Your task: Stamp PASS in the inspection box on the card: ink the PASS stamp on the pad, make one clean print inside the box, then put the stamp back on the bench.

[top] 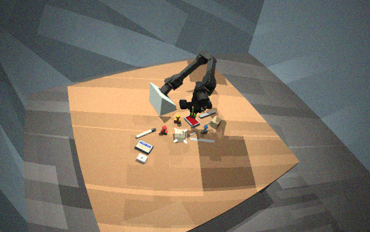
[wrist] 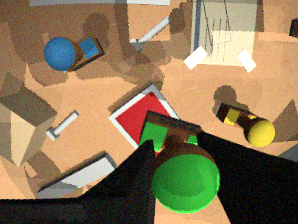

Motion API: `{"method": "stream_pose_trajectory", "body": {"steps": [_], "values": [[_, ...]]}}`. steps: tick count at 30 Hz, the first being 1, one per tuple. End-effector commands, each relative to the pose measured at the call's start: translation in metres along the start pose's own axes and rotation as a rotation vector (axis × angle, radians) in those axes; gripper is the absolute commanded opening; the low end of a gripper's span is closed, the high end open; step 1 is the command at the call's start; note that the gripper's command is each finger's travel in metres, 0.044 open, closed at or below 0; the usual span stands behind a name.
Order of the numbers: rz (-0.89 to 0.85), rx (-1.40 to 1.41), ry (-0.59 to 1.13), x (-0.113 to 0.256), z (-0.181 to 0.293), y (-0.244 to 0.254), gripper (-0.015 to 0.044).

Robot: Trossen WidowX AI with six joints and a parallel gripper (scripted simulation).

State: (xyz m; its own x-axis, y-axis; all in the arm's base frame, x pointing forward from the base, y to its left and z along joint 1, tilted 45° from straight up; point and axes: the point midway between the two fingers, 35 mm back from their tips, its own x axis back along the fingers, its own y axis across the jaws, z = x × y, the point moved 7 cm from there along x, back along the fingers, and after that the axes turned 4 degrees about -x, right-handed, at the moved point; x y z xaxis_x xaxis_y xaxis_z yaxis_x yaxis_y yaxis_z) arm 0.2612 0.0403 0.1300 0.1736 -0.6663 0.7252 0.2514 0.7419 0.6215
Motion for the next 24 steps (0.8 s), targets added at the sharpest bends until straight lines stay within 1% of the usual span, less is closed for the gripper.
{"method": "stream_pose_trajectory", "body": {"steps": [1,24], "values": [[0.004,-0.157,0.000,0.001,-0.015,-0.007,0.0000],[0.007,-0.937,0.007,-0.002,-0.078,-0.057,0.0000]]}}
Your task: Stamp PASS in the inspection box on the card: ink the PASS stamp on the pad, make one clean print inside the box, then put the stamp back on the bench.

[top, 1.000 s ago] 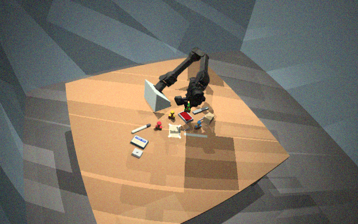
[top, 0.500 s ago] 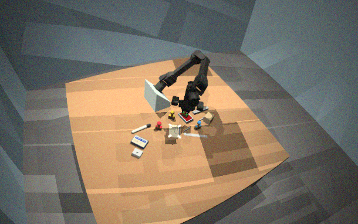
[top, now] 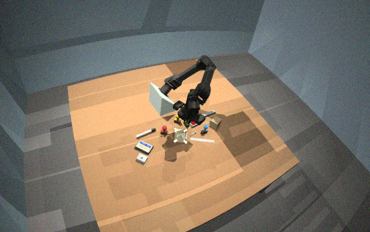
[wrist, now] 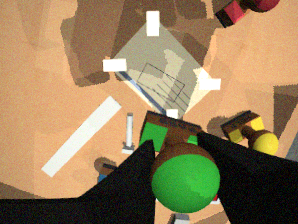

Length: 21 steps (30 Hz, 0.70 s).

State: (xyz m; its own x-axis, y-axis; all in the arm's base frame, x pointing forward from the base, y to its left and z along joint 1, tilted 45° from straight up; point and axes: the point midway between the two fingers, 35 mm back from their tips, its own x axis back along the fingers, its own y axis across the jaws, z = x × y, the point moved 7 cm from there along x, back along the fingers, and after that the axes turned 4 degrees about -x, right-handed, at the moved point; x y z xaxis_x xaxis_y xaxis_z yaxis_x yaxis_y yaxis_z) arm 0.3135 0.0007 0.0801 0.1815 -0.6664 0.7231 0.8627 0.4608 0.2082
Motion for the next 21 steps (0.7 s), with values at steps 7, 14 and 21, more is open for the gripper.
{"method": "stream_pose_trajectory", "body": {"steps": [7,14,21], "values": [[0.003,-0.209,0.000,-0.0024,-0.0234,0.0009,0.0000],[0.003,-0.209,-0.001,-0.0066,-0.0236,0.0013,0.0000],[0.003,-0.209,-0.001,-0.0113,-0.0238,0.0017,0.0000]]}}
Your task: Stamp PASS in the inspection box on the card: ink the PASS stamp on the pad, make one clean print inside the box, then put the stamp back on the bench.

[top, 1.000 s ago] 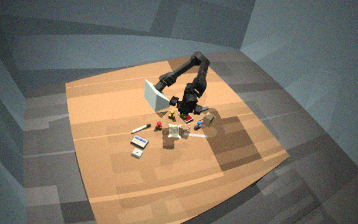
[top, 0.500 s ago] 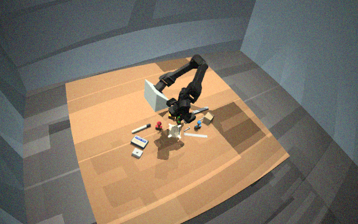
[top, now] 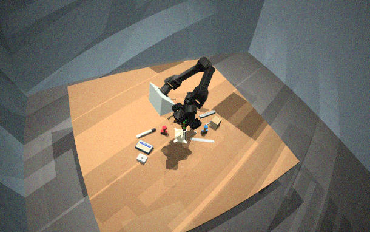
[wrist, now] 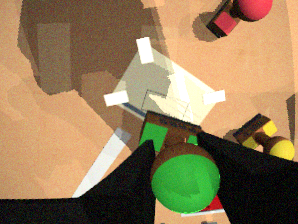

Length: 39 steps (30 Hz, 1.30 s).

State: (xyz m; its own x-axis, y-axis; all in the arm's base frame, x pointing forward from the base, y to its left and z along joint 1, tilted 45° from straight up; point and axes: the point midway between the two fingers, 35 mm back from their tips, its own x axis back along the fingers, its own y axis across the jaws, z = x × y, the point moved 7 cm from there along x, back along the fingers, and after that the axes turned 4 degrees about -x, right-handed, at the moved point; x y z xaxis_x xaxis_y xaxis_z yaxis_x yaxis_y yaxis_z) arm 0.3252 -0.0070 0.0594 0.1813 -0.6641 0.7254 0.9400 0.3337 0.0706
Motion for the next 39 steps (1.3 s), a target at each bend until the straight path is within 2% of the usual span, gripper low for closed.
{"method": "stream_pose_trajectory", "body": {"steps": [1,39], "values": [[0.002,-0.006,0.002,-0.004,0.000,0.000,0.0000],[0.002,-0.006,-0.001,-0.030,0.000,0.001,0.0000]]}}
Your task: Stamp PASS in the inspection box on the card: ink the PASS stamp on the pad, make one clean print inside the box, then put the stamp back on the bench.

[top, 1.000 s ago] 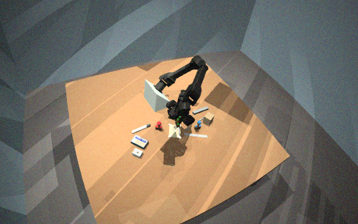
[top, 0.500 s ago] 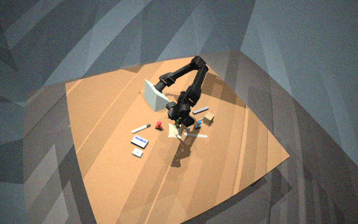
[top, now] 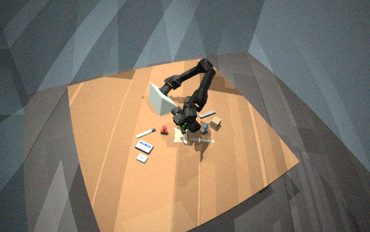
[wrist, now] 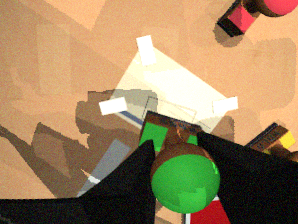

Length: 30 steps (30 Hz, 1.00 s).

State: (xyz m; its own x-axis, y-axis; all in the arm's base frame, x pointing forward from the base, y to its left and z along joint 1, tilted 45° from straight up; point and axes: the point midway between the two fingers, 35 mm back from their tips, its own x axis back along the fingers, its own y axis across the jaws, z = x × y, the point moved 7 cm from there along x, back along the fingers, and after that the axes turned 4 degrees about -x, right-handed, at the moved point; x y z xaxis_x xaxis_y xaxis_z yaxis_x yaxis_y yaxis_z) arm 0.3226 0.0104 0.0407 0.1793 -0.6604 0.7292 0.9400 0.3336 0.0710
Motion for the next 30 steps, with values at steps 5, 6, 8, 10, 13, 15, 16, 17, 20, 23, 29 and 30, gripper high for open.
{"method": "stream_pose_trajectory", "body": {"steps": [5,6,8,10,13,15,16,17,20,23,29,30], "values": [[0.002,-0.006,0.005,-0.007,0.000,-0.001,0.0000],[0.002,-0.006,0.005,-0.008,0.000,-0.001,0.0000],[0.002,-0.006,0.005,-0.009,0.000,-0.001,0.0000],[0.002,-0.006,0.005,-0.011,0.000,-0.001,0.0000],[0.002,-0.006,0.005,-0.013,0.001,-0.001,0.0000],[0.002,-0.006,0.005,-0.014,0.001,-0.001,0.0000],[0.002,-0.006,0.005,-0.015,0.001,-0.001,0.0000],[0.002,-0.006,0.005,-0.015,0.001,-0.001,0.0000],[0.002,-0.006,0.005,-0.017,0.001,-0.001,0.0000],[0.002,-0.006,0.005,-0.019,0.001,-0.001,0.0000],[0.002,-0.006,0.005,-0.023,0.001,-0.002,0.0000],[0.002,-0.006,0.005,-0.024,0.001,-0.002,0.0000]]}}
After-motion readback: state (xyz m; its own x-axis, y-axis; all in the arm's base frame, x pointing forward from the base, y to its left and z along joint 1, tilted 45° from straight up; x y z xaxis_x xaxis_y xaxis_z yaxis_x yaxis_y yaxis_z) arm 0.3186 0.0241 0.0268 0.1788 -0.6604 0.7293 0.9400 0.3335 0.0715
